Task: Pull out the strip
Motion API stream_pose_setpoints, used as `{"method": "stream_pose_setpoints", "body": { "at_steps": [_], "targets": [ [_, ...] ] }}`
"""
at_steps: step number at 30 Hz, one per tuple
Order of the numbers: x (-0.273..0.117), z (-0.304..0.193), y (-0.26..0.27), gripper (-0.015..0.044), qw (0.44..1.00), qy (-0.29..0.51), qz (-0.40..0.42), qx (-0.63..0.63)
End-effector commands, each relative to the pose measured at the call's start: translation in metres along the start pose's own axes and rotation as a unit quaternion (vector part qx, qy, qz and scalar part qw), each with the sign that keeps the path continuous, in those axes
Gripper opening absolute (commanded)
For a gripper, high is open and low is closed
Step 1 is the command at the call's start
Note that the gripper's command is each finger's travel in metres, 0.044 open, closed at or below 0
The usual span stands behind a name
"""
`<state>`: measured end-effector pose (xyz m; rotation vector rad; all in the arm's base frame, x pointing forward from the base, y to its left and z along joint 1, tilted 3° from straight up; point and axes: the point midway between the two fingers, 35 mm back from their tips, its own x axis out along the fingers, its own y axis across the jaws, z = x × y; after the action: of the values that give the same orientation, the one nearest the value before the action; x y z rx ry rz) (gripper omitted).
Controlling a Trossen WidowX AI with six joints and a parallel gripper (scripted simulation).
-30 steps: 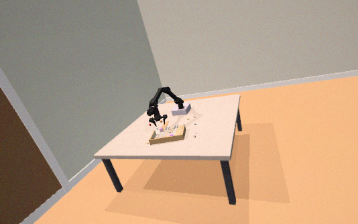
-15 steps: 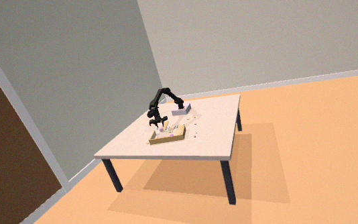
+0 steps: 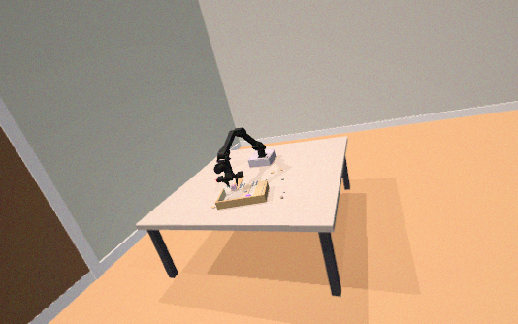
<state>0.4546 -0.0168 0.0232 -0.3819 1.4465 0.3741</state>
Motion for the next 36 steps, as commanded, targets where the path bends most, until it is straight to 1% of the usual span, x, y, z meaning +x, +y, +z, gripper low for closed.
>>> {"method": "stream_pose_setpoints", "body": {
  "at_steps": [1, 8, 13, 19, 22, 36],
  "targets": [
    [0.010, -0.002, 0.000, 0.0250, 1.000, 0.003, -0.001, 0.002],
    [0.012, -0.002, 0.000, 0.0250, 1.000, 0.003, -0.001, 0.002],
    [0.010, -0.001, 0.000, 0.0119, 1.000, 0.001, 0.001, 0.000],
    [0.010, -0.001, 0.000, 0.0079, 1.000, 0.001, 0.001, 0.000],
    [0.009, -0.002, 0.001, 0.0000, 1.000, 0.001, 0.001, 0.000],
    [-0.025, -0.042, 0.024, 0.0000, 1.000, 0.004, 0.001, 0.001]
  ]
}}
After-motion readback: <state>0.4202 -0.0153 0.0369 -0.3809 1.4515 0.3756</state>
